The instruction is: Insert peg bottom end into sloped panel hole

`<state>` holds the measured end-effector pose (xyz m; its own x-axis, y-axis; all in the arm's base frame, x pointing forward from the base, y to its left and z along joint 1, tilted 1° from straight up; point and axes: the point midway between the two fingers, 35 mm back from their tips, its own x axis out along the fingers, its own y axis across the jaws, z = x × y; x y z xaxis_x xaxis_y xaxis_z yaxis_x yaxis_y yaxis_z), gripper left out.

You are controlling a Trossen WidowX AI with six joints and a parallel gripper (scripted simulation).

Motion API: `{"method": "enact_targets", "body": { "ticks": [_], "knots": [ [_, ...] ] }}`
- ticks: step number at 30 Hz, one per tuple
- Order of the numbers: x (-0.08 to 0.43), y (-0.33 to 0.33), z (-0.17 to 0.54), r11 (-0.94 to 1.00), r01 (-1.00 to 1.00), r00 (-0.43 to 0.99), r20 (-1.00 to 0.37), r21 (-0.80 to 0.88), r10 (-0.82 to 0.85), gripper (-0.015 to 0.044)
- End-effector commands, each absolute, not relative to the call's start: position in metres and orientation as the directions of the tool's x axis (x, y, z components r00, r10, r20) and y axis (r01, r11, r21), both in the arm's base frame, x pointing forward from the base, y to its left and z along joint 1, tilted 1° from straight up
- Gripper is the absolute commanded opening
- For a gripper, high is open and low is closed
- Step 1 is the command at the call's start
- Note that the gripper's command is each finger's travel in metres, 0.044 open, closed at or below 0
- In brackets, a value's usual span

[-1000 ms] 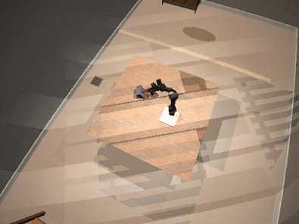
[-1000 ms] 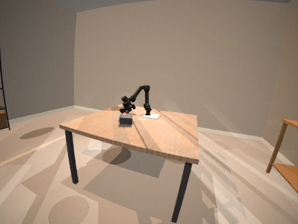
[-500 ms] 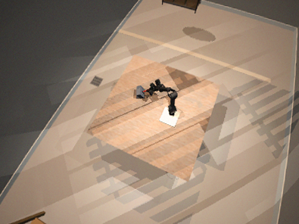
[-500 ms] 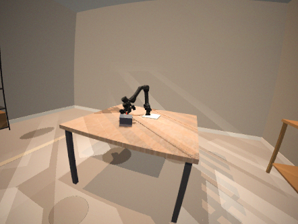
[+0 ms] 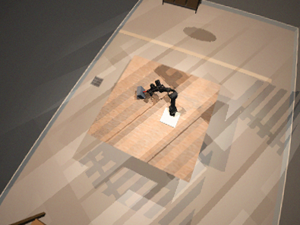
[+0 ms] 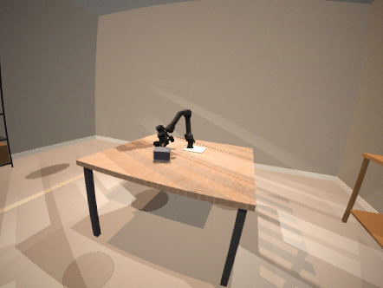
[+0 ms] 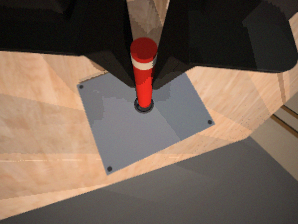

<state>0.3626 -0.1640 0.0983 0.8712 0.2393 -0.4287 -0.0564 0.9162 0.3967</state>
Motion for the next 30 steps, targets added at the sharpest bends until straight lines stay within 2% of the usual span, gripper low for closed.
{"method": "enact_targets", "body": {
  "ticks": [1,30],
  "knots": [
    [0.3623,-0.1638,0.0998,0.917,-0.059,0.872,-0.427,0.394,0.240,0.0000],
    [0.3694,-0.1635,0.0939,0.917,-0.059,0.872,-0.426,0.394,0.240,0.0000]
  ]
}}
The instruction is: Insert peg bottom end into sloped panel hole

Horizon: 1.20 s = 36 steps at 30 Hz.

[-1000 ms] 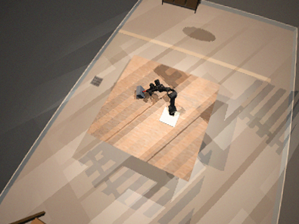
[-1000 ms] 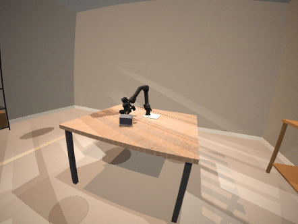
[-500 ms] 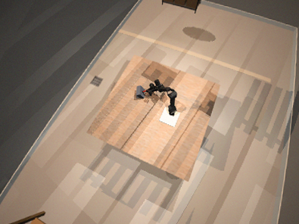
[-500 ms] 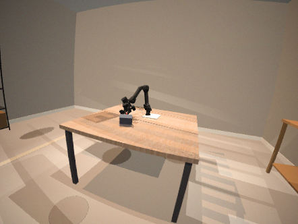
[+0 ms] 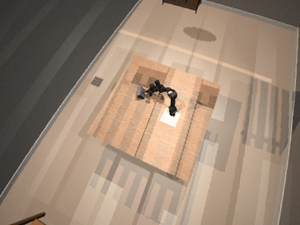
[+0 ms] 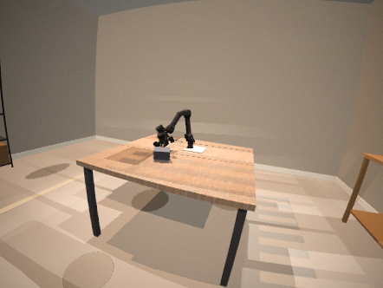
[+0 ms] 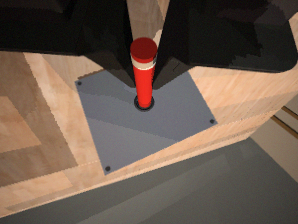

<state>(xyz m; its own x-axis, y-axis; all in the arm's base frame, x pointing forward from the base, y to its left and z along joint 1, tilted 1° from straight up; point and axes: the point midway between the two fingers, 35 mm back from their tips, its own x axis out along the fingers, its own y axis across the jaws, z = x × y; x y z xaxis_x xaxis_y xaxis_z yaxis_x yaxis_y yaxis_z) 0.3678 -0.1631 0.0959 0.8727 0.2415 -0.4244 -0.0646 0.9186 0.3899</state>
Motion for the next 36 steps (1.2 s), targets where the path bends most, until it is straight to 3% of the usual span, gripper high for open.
{"method": "enact_targets", "body": {
  "ticks": [1,36],
  "knots": [
    [0.370,-0.163,0.094,0.917,-0.059,0.872,-0.426,0.394,0.240,0.0000],
    [0.387,-0.158,0.087,0.917,-0.060,0.873,-0.425,0.395,0.240,0.0000]
  ]
}}
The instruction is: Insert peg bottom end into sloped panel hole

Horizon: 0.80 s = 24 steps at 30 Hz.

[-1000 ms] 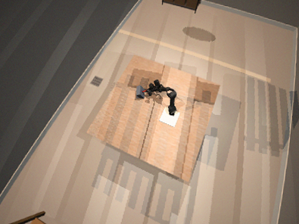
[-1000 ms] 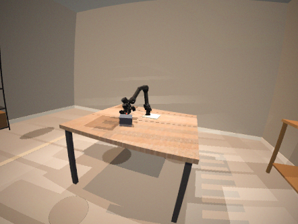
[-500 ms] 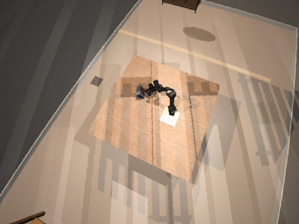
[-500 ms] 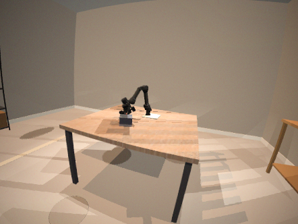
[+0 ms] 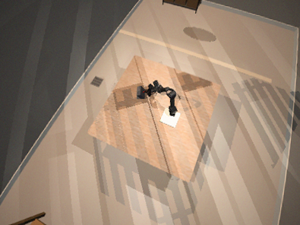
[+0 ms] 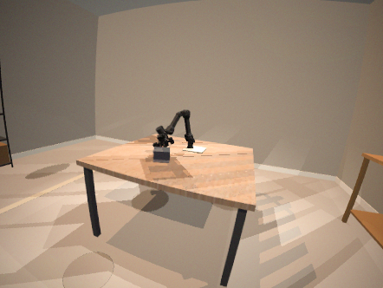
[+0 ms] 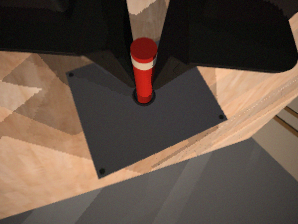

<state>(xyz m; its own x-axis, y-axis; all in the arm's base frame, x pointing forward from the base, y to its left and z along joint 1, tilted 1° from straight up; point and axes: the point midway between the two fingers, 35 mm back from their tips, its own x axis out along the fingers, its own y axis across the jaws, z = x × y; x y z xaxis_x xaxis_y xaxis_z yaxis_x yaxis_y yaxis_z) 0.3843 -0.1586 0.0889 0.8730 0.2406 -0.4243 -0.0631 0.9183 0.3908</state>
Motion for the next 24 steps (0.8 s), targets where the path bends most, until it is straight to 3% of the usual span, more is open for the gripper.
{"method": "enact_targets", "body": {
  "ticks": [1,24],
  "knots": [
    [0.3872,-0.1583,0.0867,0.917,-0.060,0.873,-0.425,0.395,0.240,0.0000],
    [0.3931,-0.1561,0.0839,0.918,-0.066,0.873,-0.423,0.391,0.242,0.0000]
  ]
}}
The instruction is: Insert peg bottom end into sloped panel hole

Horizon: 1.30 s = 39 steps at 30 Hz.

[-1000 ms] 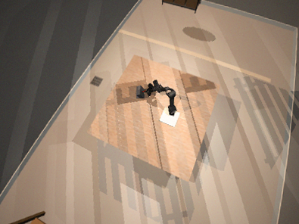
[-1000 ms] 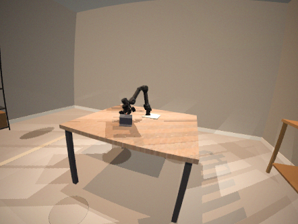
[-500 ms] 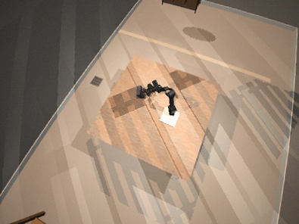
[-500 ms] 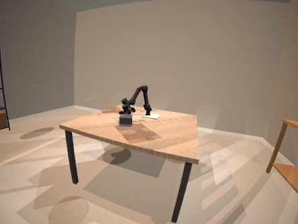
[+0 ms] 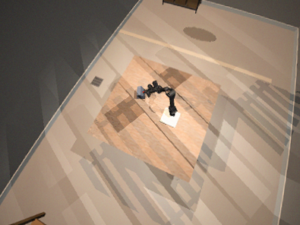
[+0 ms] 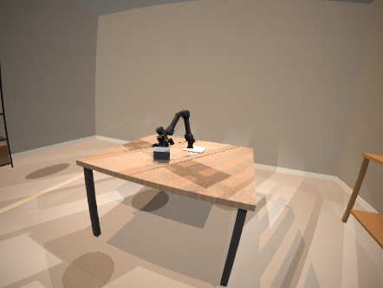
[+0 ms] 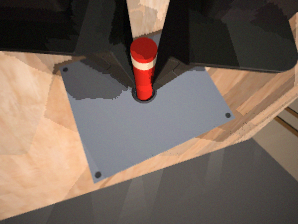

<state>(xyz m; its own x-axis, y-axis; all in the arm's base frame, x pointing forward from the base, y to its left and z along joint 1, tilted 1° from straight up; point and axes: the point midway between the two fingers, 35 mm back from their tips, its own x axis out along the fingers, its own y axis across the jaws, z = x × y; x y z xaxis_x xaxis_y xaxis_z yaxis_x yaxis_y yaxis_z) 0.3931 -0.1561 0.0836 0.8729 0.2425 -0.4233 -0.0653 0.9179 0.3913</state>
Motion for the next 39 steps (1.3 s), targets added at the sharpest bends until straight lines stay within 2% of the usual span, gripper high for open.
{"method": "enact_targets", "body": {
  "ticks": [1,5,22,39],
  "knots": [
    [0.393,-0.156,0.084,0.918,-0.066,0.873,-0.423,0.391,0.242,0.0000],
    [0.393,-0.156,0.084,0.918,-0.066,0.873,-0.423,0.391,0.242,0.0000],
    [0.389,-0.158,0.086,0.918,-0.065,0.872,-0.425,0.391,0.242,0.0440],
    [0.362,-0.170,0.097,0.919,-0.059,0.867,-0.435,0.390,0.241,0.0440]
  ]
}}
